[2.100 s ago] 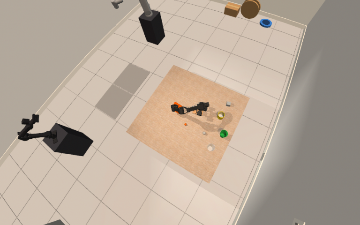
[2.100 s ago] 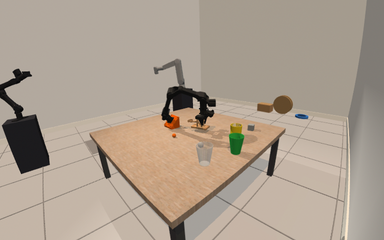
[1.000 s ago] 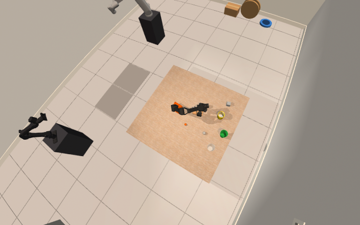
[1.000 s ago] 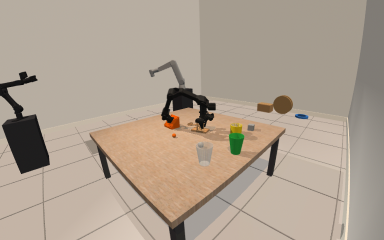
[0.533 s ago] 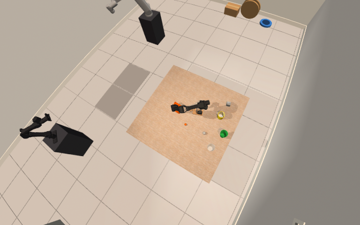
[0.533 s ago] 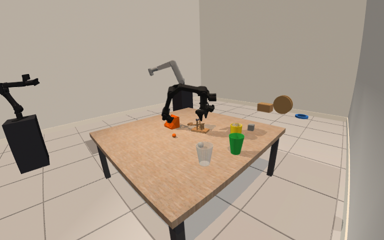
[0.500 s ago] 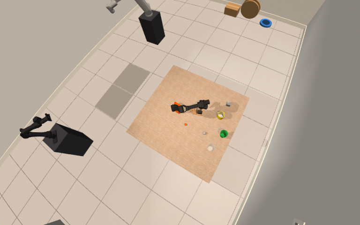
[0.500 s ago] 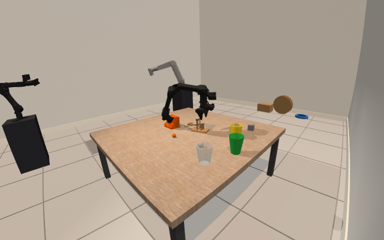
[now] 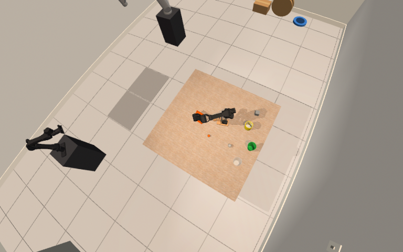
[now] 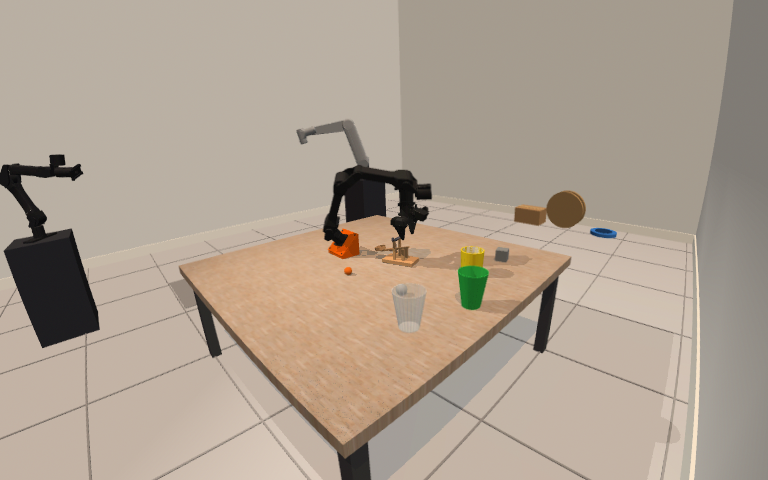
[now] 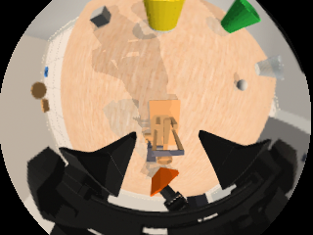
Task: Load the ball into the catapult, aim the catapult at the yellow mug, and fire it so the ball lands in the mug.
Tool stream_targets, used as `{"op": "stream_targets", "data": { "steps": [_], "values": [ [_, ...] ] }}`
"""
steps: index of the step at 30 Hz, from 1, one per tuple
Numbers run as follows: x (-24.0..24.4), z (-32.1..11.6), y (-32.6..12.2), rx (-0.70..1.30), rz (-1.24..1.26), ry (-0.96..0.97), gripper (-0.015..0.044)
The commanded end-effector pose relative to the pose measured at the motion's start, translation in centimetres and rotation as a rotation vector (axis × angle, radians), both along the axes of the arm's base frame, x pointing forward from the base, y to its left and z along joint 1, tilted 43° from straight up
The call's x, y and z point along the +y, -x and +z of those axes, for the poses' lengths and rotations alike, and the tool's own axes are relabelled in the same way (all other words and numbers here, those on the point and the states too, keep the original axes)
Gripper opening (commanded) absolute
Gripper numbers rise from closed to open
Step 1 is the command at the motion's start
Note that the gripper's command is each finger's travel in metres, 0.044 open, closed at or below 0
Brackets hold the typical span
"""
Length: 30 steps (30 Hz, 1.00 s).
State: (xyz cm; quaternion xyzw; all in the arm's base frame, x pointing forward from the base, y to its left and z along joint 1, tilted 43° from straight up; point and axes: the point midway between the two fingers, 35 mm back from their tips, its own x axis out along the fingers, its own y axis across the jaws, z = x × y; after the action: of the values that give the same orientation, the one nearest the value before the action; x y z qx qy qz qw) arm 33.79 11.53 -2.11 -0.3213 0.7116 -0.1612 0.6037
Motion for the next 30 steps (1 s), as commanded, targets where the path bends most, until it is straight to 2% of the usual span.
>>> {"op": "stream_targets", "data": {
  "steps": [1, 30],
  "values": [
    [-2.3, -1.9, 0.5, 0.012, -0.007, 0.011, 0.044],
    [-5.0, -5.0, 0.7, 0.011, -0.007, 0.012, 0.044]
  ]
}}
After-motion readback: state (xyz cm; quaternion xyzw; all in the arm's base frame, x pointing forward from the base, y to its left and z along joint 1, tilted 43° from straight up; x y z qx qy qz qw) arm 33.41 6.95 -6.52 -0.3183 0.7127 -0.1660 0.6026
